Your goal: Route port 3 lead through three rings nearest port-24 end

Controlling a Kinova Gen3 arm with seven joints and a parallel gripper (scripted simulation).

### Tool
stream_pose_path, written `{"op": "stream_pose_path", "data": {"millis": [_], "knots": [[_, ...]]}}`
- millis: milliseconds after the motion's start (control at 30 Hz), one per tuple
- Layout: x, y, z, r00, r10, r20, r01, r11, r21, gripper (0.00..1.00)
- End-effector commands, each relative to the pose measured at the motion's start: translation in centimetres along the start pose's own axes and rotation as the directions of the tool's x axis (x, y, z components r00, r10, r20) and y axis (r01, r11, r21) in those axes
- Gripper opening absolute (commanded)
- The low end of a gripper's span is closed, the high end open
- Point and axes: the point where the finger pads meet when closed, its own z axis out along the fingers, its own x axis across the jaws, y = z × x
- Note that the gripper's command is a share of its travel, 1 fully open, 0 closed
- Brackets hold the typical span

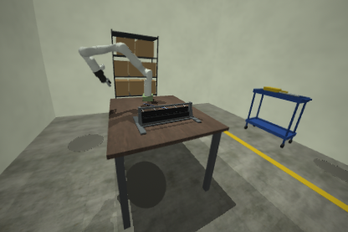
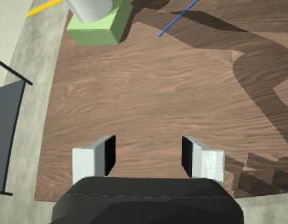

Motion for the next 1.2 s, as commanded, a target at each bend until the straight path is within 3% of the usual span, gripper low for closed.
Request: {"op": "stream_pose_path", "data": {"millis": [0,733,1167], "knots": [[0.0,0.0,-0.1,1.000,0.000,-0.001,0.000,1.000,-0.002,1.00],[0.4,-0.2,-0.1,1.000,0.007,-0.002,-0.007,1.000,-0.012,1.00],[4.3,-2.8,1.0,0.999,0.040,-0.006,-0.040,0.996,-0.082,1.00]]}}
